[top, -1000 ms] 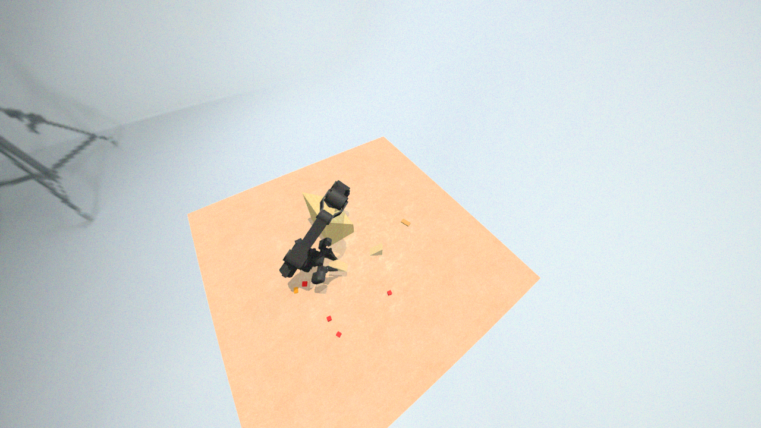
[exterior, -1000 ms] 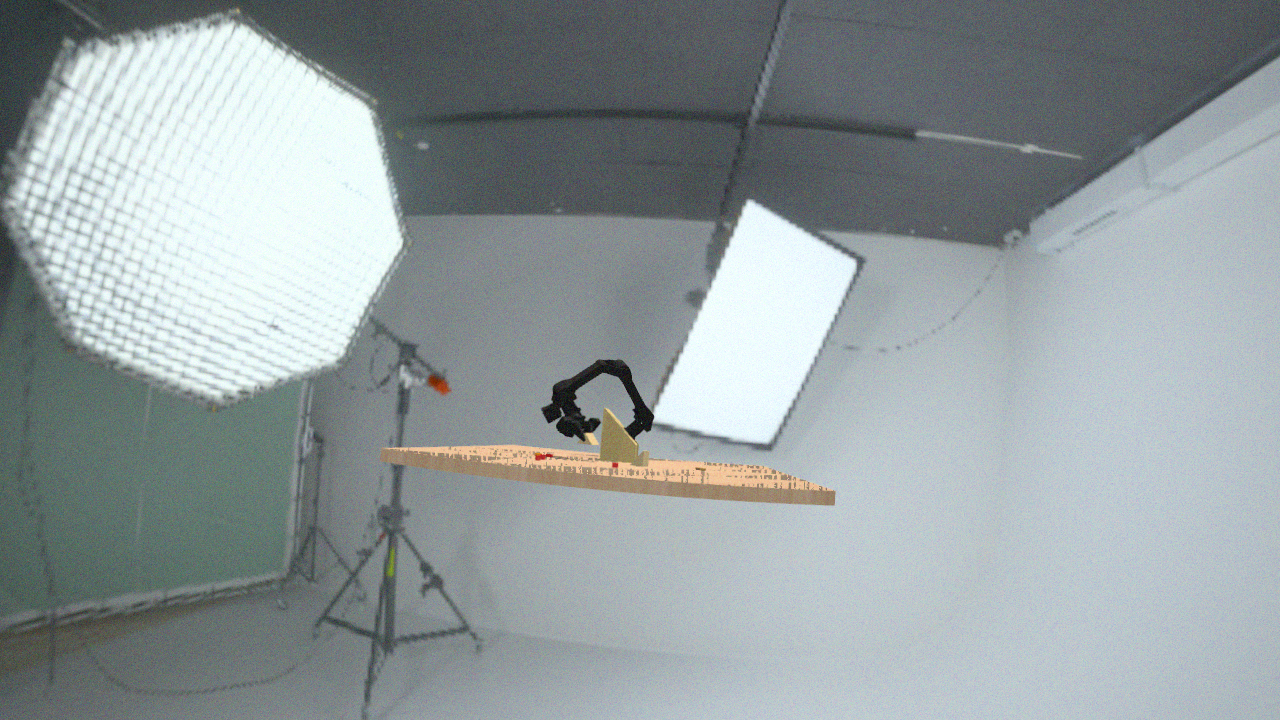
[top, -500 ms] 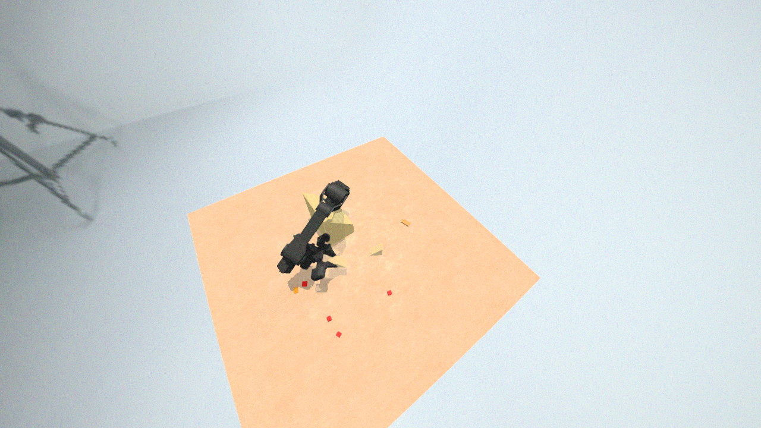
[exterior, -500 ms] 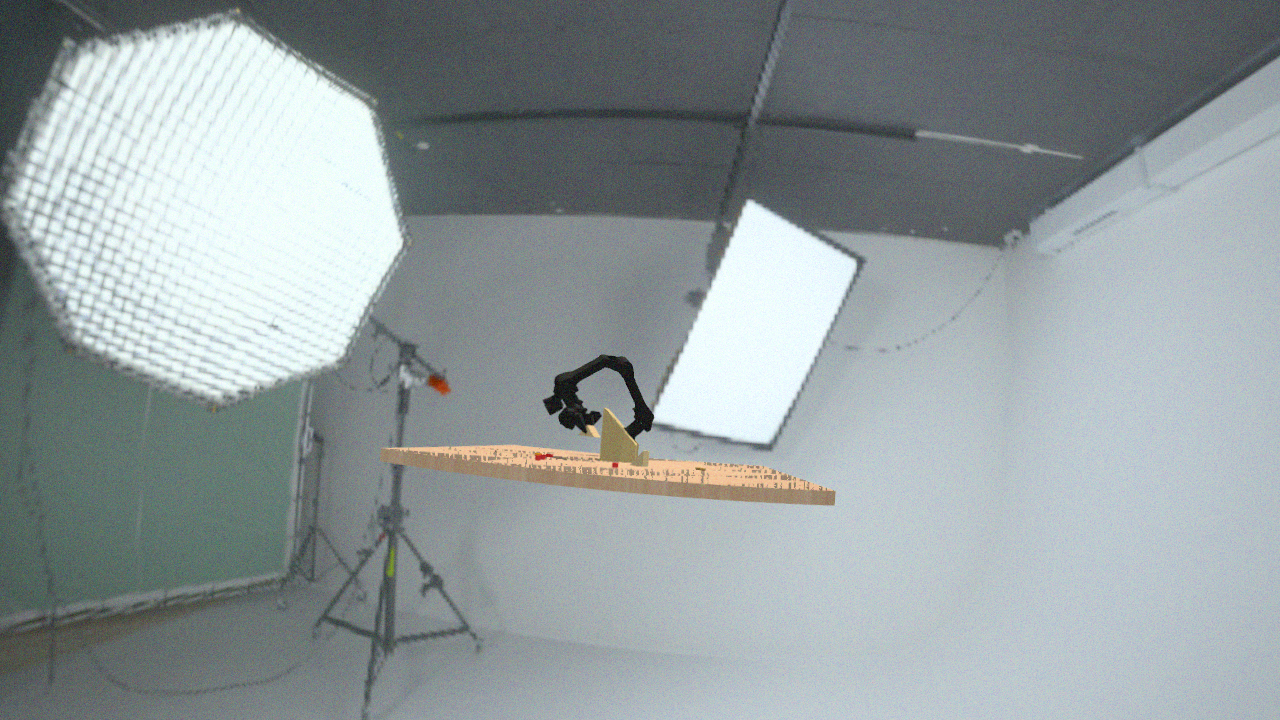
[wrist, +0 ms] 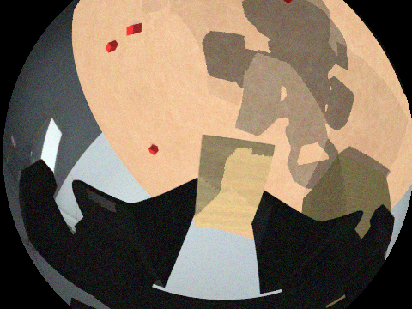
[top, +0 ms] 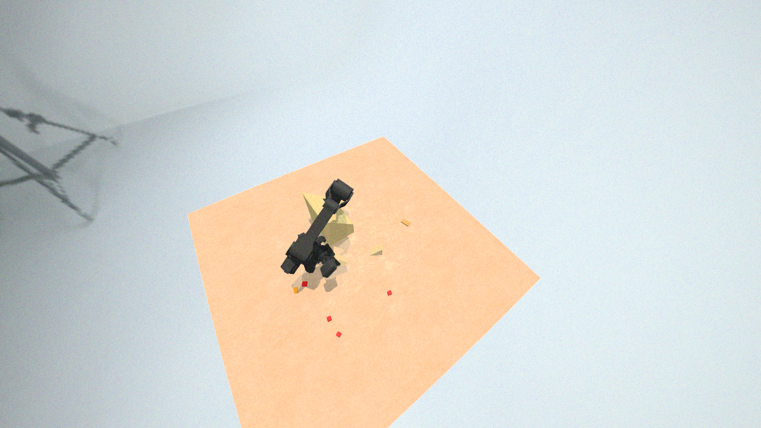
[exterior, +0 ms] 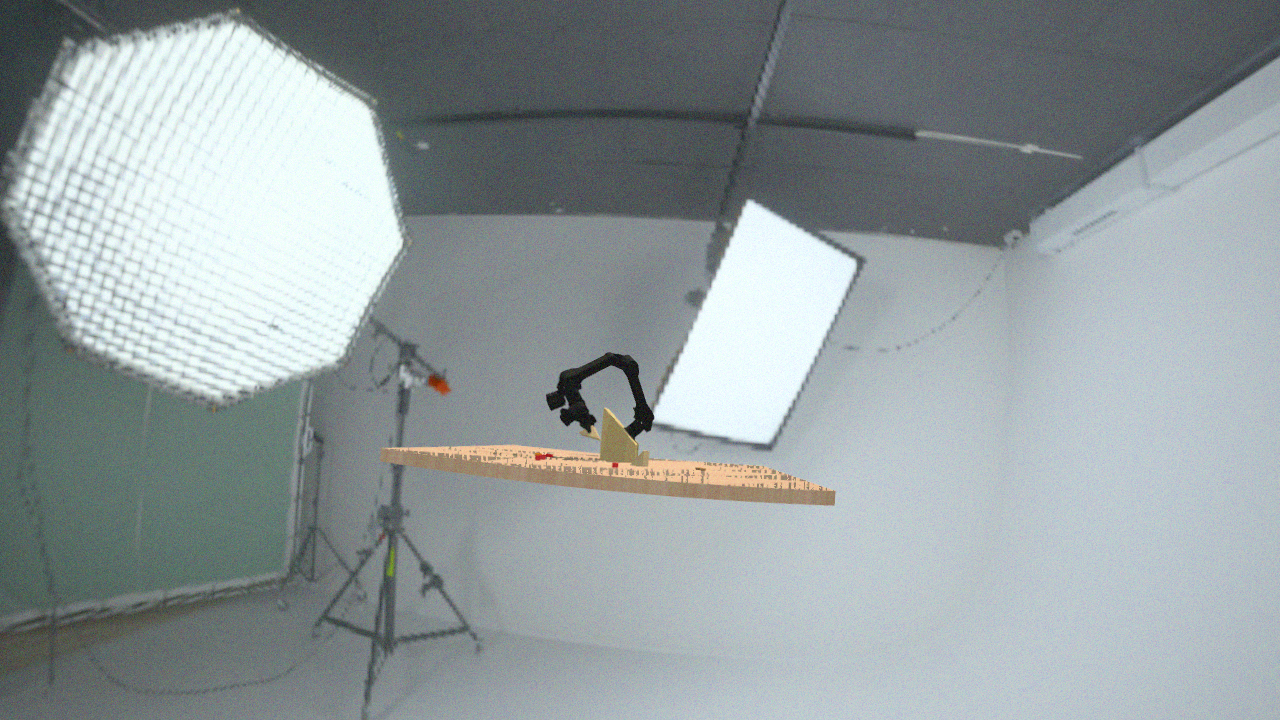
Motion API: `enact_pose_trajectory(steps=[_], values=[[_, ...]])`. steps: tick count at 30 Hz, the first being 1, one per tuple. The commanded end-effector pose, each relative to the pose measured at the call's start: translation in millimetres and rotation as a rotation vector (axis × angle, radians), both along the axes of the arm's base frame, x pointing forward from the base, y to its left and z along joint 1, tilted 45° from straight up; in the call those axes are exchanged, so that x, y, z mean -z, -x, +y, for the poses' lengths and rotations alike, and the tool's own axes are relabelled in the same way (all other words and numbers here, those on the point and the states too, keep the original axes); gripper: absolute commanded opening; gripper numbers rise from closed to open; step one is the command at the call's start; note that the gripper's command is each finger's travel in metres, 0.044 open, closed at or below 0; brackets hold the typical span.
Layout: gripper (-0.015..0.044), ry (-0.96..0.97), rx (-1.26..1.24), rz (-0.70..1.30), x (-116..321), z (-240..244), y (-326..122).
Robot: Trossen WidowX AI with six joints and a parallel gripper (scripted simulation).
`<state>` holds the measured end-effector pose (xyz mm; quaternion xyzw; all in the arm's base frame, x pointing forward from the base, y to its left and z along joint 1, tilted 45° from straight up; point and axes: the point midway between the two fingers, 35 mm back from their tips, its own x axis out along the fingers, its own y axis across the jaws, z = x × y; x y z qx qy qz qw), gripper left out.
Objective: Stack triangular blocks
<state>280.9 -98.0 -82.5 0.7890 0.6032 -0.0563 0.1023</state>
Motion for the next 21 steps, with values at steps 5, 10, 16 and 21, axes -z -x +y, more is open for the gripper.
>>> enact_pose_trajectory(steps=[5, 10, 16, 21], values=[[0.0000, 0.104, -0.099, -0.214, -2.7, 1.7, 0.1], [0.0000, 0.168, -0.170, -0.359, -3.7, 3.0, 0.1], [0.0000, 0.241, -0.259, -0.531, -4.7, 4.2, -0.1], [0.0000, 0.296, -0.336, -0.675, -5.6, 5.0, -0.4]])
